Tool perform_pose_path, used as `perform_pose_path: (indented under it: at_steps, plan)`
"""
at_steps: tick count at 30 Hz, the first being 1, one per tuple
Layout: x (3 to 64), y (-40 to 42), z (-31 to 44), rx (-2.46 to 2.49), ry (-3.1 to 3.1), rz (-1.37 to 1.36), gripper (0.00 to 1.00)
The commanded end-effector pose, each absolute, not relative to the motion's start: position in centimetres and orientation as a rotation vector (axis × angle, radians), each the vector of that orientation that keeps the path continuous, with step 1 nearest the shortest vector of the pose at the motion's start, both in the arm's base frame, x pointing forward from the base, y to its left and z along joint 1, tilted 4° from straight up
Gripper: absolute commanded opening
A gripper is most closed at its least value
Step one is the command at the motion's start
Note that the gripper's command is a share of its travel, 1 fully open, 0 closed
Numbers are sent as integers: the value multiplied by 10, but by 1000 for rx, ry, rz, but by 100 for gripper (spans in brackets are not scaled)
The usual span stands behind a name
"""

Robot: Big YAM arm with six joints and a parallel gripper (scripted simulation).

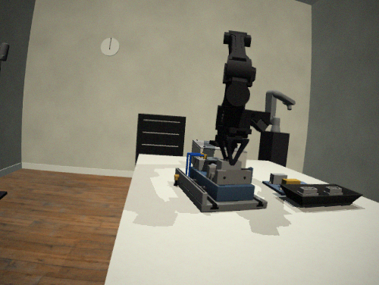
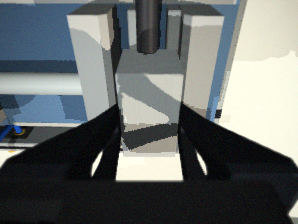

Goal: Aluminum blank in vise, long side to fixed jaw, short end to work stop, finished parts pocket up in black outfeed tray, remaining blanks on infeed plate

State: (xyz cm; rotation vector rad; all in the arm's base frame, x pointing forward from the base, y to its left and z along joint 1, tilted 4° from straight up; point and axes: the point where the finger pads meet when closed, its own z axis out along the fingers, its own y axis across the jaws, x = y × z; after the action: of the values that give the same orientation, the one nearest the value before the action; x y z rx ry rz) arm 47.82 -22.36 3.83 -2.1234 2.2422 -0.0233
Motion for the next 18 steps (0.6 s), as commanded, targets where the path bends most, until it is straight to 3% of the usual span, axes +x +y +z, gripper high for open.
perform_pose_path:
  at_steps: [1,18]
  plan:
    - [495,-226,62,-2098,2226,-123,0]
    - [497,-225,63,-2096,2227,-128,0]
